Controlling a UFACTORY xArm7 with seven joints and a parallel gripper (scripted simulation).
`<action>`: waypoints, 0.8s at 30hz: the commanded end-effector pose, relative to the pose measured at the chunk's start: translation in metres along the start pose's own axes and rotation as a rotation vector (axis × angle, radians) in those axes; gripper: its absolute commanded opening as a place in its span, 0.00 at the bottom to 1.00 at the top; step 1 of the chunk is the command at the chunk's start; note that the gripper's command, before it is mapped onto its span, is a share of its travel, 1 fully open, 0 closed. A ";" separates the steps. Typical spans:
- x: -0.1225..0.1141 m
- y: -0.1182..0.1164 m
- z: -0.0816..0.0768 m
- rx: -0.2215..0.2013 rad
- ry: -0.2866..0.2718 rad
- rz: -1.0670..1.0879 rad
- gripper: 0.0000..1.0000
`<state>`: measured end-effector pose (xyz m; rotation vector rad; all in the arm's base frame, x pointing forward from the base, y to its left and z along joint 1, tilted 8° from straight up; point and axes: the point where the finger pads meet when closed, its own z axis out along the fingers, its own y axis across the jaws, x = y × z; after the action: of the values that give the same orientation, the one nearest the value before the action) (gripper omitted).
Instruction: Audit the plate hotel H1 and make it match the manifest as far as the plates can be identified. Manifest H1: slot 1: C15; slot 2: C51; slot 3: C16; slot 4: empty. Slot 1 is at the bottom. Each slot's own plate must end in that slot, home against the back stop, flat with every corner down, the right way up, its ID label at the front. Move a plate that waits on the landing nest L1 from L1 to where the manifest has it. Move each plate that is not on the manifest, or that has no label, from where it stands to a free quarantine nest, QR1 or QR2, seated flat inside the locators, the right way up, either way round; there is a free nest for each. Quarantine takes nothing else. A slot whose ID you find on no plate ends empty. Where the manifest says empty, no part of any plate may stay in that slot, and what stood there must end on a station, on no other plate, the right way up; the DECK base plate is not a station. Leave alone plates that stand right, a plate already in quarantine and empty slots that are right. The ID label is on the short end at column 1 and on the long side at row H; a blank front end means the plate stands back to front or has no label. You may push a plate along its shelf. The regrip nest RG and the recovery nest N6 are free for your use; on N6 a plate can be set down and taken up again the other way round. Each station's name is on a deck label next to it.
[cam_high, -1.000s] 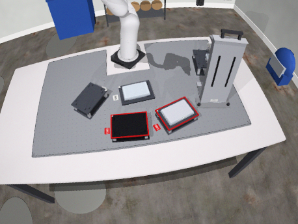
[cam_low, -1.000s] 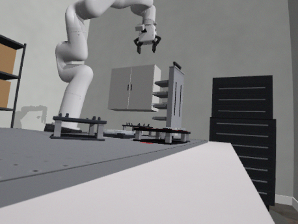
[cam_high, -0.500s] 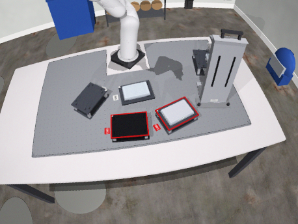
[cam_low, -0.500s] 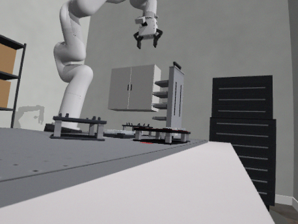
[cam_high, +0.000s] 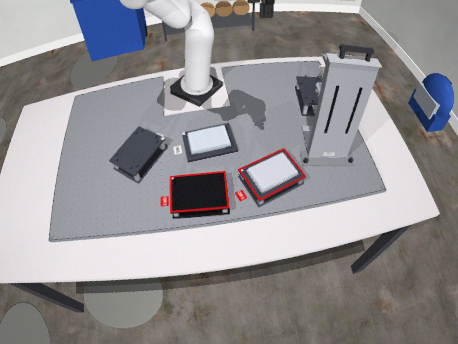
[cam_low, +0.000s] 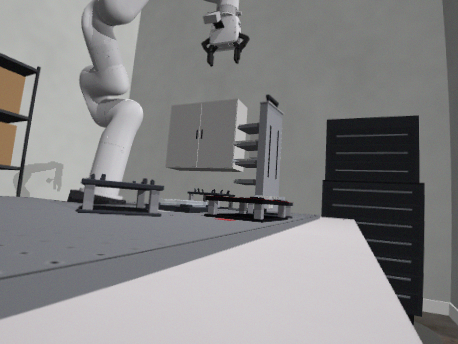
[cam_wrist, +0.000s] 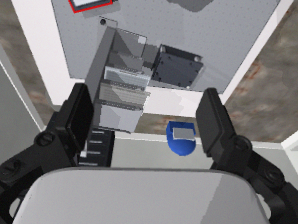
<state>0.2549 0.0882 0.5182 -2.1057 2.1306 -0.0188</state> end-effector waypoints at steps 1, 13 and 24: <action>0.020 -0.003 -0.001 0.002 -0.003 0.001 1.00; 0.069 -0.003 -0.001 0.003 -0.003 0.001 1.00; 0.122 0.011 -0.001 0.003 -0.002 0.001 1.00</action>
<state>0.2476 -0.0175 0.5074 -2.1029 2.1318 -0.0167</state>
